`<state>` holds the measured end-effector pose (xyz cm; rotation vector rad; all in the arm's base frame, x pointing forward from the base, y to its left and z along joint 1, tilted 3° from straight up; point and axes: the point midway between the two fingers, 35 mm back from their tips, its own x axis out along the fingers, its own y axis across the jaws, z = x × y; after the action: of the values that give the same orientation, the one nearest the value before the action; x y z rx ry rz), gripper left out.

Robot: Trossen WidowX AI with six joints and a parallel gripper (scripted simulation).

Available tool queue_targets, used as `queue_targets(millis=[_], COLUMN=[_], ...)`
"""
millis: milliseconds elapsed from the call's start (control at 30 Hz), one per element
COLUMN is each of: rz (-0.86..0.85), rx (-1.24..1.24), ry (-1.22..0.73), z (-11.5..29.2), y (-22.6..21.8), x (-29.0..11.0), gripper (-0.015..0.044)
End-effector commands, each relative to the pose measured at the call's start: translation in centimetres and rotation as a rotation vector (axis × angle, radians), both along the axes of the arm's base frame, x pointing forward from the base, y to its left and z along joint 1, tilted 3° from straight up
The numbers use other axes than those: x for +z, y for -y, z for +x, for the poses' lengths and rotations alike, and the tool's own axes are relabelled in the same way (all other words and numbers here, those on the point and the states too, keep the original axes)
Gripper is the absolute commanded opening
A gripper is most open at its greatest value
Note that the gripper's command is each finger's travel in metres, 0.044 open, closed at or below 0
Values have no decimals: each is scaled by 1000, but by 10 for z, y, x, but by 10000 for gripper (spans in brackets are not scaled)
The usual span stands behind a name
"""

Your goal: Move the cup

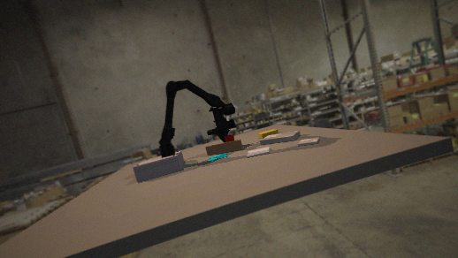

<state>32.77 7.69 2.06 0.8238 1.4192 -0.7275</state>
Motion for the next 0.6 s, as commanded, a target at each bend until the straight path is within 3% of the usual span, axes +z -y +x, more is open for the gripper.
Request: queue_targets(millis=[0, 567], rz=[2, 4], rx=[0, -3], ry=[5, 3], z=[2, 1], y=[0, 4], x=[12, 73], gripper=[0, 0])
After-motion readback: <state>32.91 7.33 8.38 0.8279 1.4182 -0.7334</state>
